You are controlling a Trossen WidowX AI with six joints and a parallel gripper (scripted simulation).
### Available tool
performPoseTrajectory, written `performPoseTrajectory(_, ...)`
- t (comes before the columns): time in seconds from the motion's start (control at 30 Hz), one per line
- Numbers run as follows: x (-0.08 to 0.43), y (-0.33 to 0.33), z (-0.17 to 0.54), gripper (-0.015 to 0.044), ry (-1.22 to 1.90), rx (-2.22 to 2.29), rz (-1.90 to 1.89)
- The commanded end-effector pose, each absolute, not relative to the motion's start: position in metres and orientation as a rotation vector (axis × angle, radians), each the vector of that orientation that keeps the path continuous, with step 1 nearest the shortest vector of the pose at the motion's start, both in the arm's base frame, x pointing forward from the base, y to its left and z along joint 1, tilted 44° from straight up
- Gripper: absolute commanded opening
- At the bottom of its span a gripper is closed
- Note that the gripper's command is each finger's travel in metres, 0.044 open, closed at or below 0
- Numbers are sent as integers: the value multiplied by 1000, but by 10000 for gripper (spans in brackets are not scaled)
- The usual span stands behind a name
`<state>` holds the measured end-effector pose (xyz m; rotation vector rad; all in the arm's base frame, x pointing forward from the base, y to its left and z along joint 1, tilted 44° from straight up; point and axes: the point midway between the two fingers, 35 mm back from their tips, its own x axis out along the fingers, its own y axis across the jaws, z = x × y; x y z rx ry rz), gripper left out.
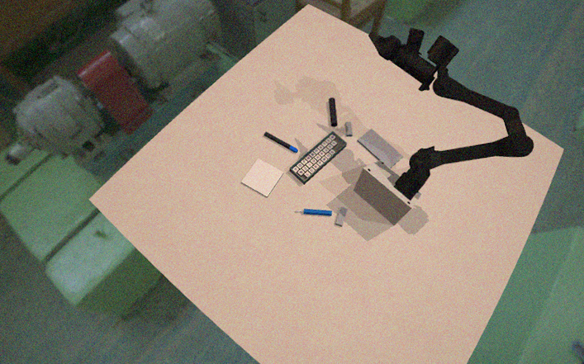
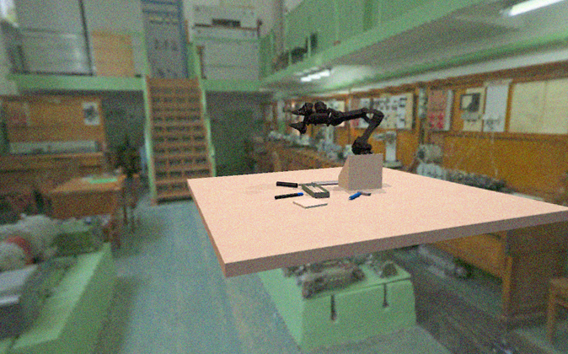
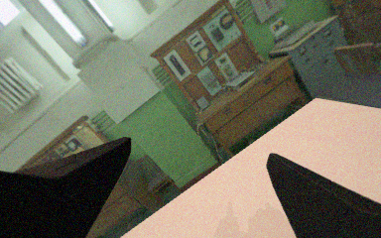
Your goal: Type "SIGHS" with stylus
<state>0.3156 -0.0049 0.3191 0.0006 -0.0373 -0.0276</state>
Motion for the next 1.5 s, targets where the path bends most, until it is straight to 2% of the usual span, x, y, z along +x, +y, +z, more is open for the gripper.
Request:
performPoseTrajectory(0.0, 316, -5, 318, 414, -32, 2, -28)
performPoseTrajectory(0.13, 335, 0, 291, 309, 86, 21, -36)
performPoseTrajectory(0.33, 375, 21, 202, 151, 423, 16, -39)
performPoseTrajectory(0.53, 388, 35, 128, 0, 698, 14, -101)
performPoseTrajectory(0.8, 376, 51, 18, 0, 1095, -89, -287)
performPoseTrajectory(1.17, 318, 52, -98, 0, 1445, -478, -585)
performPoseTrajectory(1.47, 309, 51, -110, 0, 1470, -549, -622)
